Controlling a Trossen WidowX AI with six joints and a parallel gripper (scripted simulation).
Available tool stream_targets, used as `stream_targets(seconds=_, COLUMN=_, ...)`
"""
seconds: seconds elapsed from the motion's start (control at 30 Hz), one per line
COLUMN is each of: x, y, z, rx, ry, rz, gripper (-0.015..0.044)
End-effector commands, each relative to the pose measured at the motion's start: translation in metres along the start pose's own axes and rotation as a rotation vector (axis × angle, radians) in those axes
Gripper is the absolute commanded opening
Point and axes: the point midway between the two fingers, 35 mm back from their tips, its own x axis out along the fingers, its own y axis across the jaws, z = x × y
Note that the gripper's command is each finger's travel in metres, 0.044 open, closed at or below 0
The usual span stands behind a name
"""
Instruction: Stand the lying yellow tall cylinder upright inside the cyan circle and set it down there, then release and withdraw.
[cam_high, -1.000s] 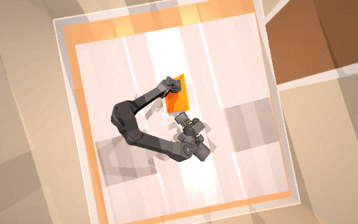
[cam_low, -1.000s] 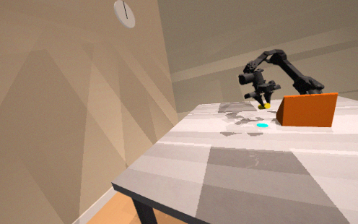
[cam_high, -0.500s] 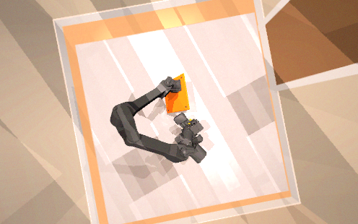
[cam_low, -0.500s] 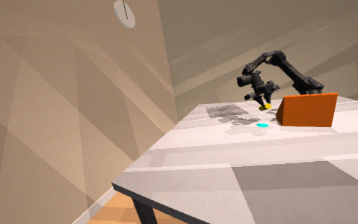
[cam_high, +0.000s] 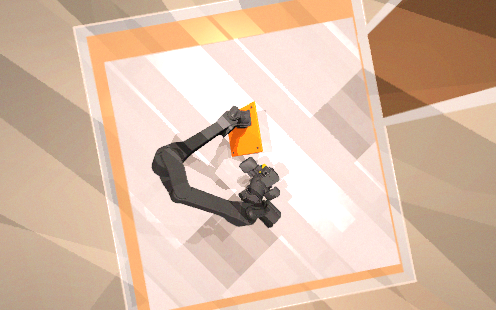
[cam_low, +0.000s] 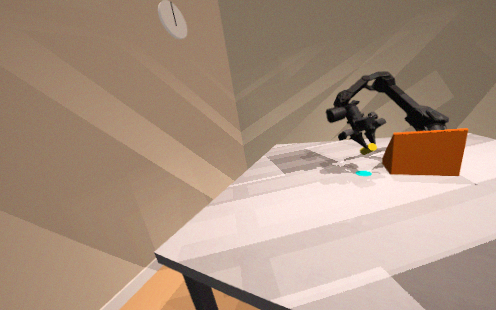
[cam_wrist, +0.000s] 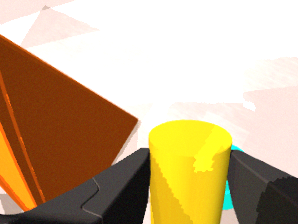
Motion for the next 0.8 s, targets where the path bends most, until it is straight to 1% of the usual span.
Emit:
stream_targets(seconds=0.0, x=-0.0017, y=-0.001, z=0.0005, rx=-0.009, ry=-0.031, rz=-0.003, gripper=0.0105)
stream_targets(seconds=0.77, x=-0.0013, y=0.0003, z=-0.0005, rx=-0.03, ry=-0.193, rz=0.009, gripper=0.0105)
